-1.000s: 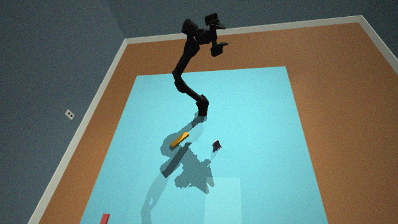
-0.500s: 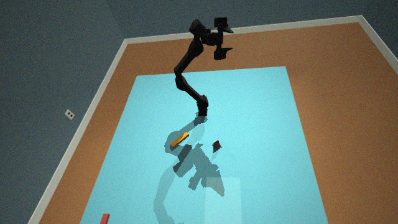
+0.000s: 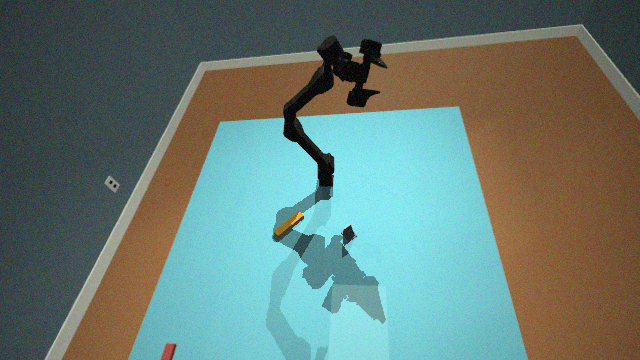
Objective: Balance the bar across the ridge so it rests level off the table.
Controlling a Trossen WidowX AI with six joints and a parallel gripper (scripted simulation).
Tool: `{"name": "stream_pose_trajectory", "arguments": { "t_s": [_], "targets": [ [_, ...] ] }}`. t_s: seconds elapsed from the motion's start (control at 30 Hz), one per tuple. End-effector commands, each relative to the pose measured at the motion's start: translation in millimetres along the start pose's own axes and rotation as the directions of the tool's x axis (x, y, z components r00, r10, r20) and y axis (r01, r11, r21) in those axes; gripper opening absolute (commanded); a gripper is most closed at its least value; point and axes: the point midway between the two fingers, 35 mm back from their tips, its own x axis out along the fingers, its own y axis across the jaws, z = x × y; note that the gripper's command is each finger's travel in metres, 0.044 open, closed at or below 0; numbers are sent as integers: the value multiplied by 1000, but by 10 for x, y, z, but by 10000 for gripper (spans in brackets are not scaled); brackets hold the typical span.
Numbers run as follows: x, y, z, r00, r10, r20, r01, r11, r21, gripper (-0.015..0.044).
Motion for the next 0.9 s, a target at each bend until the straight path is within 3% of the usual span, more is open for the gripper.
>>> {"name": "stream_pose_trajectory", "arguments": {
  "t_s": [0.0,0.87],
  "targets": [
    [64,-60,0,1000,-11,8,12,997,-77,315],
    [682,-995,-121,963,-262,68,266,869,-417,315]
  ]
}}
